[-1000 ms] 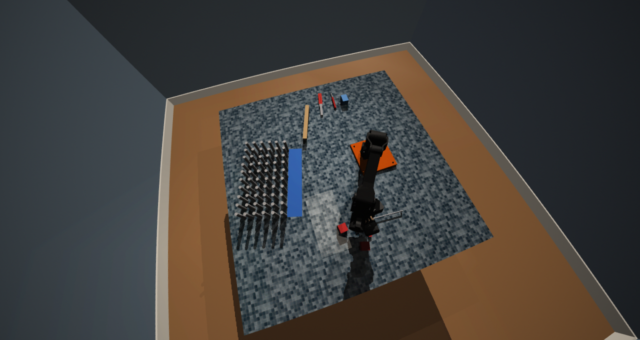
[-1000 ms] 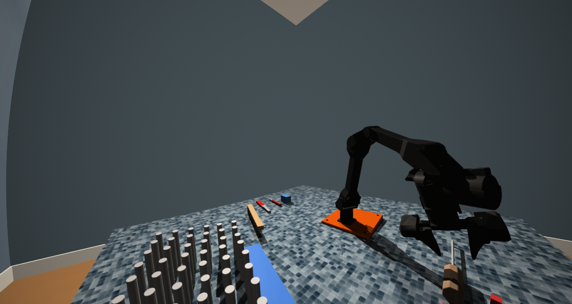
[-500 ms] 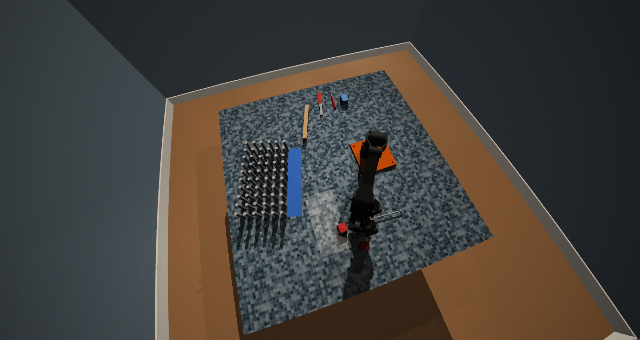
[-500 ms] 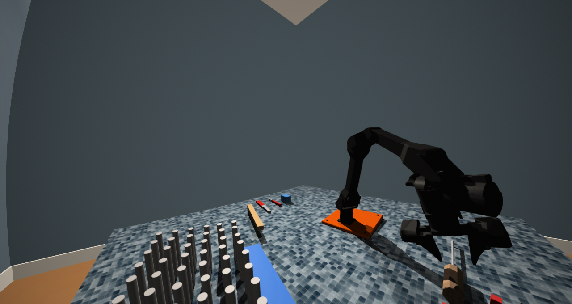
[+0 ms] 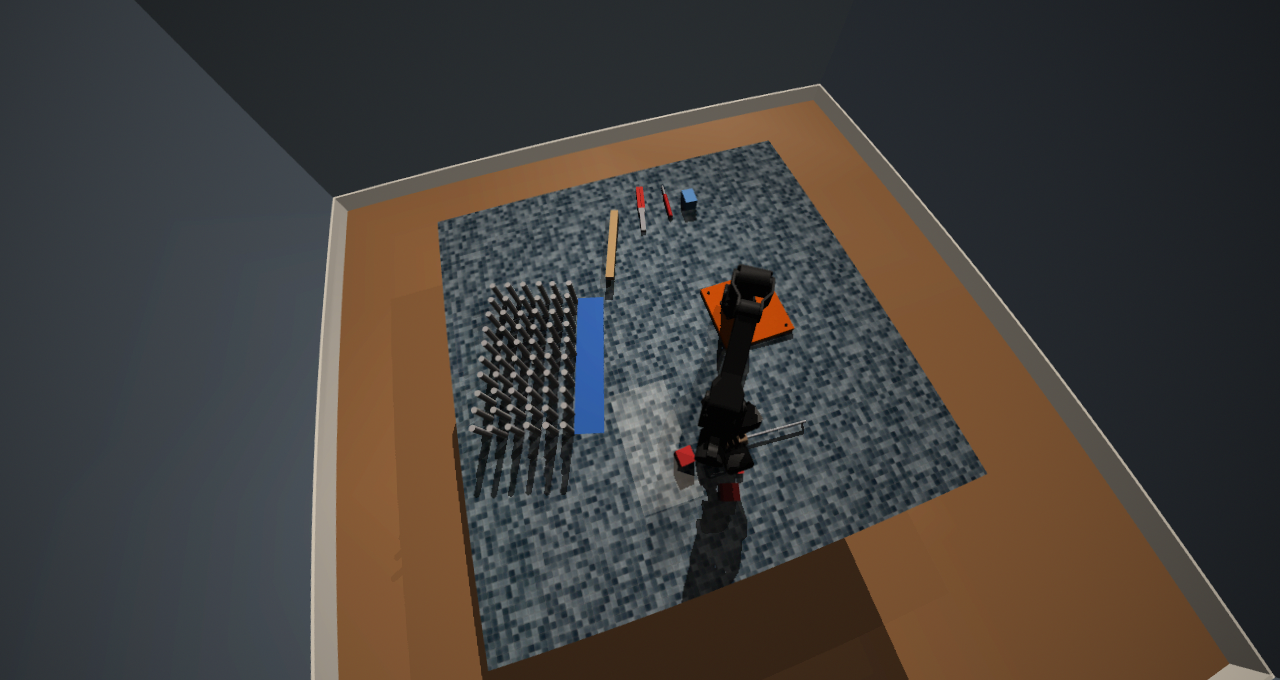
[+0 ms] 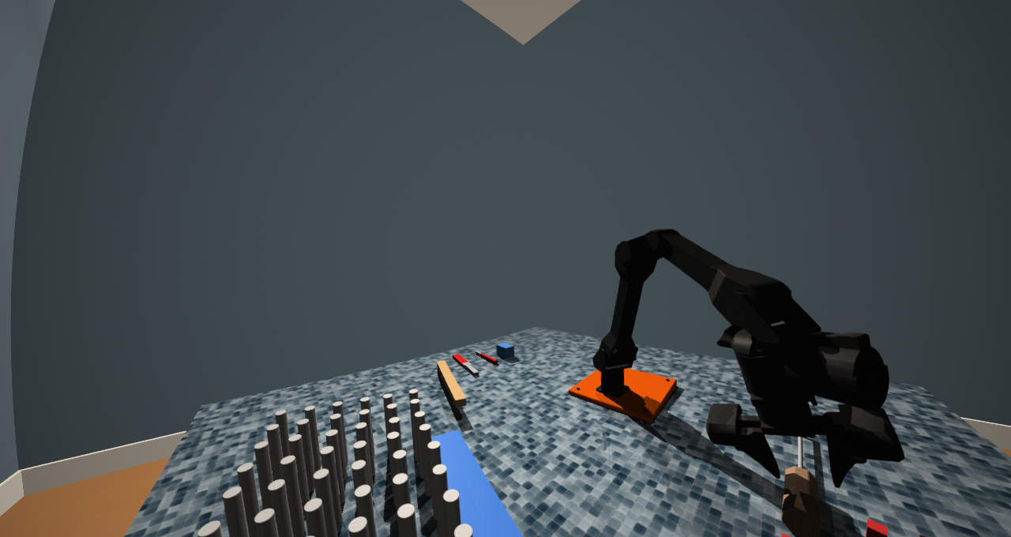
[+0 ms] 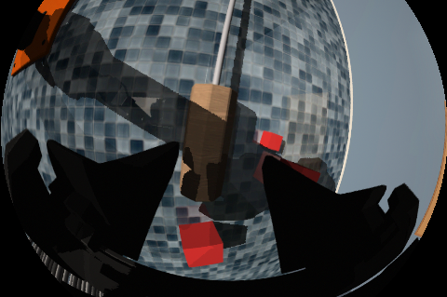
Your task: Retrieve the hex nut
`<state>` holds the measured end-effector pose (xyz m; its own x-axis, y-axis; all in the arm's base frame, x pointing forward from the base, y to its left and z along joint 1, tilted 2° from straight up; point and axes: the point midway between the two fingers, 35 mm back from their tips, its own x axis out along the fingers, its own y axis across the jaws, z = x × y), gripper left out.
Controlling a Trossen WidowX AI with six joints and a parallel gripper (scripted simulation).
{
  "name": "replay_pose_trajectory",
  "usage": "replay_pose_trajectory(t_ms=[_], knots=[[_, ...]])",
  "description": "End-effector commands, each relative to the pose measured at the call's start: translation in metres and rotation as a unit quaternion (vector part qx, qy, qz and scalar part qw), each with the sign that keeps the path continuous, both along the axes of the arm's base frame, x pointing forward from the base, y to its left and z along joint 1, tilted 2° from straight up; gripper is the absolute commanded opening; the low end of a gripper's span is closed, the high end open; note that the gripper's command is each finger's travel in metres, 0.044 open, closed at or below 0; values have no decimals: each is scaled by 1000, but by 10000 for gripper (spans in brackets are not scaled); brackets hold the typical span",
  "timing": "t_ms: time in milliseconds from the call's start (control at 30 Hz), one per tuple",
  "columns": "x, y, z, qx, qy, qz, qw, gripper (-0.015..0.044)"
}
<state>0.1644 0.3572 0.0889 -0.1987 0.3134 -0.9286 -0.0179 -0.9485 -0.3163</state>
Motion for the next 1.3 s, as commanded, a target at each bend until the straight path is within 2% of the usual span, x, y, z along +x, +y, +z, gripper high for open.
replay_pose_trajectory(t_ms=[0,533,600,1000,1167,1267], knots=[[-1,-1,-11,-3,4,3,1000,280],[0,-1,-35,-3,4,3,1000,280],[0,-1,-35,-3,4,3,1000,228],[0,-1,-35,-3,4,3,1000,147],[1,2,-18,-2,4,3,1000,16],[2,5,-3,-2,4,3,1000,0]])
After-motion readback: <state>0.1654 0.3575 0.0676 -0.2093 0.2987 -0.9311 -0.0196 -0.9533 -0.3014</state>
